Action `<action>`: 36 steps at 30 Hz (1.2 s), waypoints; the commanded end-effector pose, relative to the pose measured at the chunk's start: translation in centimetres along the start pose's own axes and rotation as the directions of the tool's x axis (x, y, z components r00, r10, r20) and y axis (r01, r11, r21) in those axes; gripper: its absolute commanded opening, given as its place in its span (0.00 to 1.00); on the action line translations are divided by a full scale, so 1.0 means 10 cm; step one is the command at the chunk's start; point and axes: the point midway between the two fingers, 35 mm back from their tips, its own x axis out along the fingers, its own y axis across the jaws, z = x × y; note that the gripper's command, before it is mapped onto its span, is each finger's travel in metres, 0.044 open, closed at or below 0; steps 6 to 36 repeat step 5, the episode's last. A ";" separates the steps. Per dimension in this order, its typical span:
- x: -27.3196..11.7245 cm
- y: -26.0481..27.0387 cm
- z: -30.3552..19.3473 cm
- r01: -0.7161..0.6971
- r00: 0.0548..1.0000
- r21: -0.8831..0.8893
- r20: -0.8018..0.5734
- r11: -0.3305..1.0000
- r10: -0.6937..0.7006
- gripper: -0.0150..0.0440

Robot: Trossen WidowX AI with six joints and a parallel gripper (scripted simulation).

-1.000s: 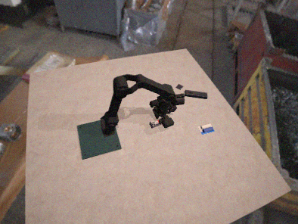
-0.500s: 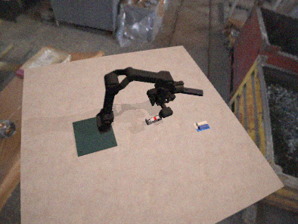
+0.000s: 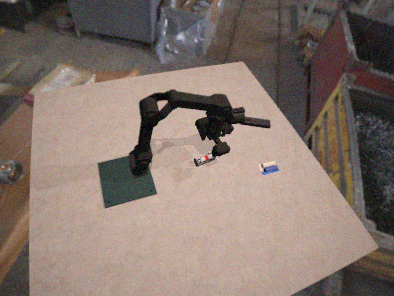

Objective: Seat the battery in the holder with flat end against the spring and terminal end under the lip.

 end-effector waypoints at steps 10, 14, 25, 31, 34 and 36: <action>0.00 0.00 0.00 -0.001 1.000 0.005 -0.002 1.000 0.001 1.00; 0.00 0.00 0.00 -0.001 1.000 0.005 -0.002 1.000 0.001 1.00; 0.00 0.00 0.00 -0.001 1.000 0.005 -0.002 1.000 0.001 1.00; 0.00 0.00 0.00 -0.001 1.000 0.005 -0.002 1.000 0.001 1.00; 0.00 0.00 0.00 -0.001 1.000 0.005 -0.002 1.000 0.001 1.00; 0.00 0.00 0.00 -0.001 1.000 0.005 -0.002 1.000 0.001 1.00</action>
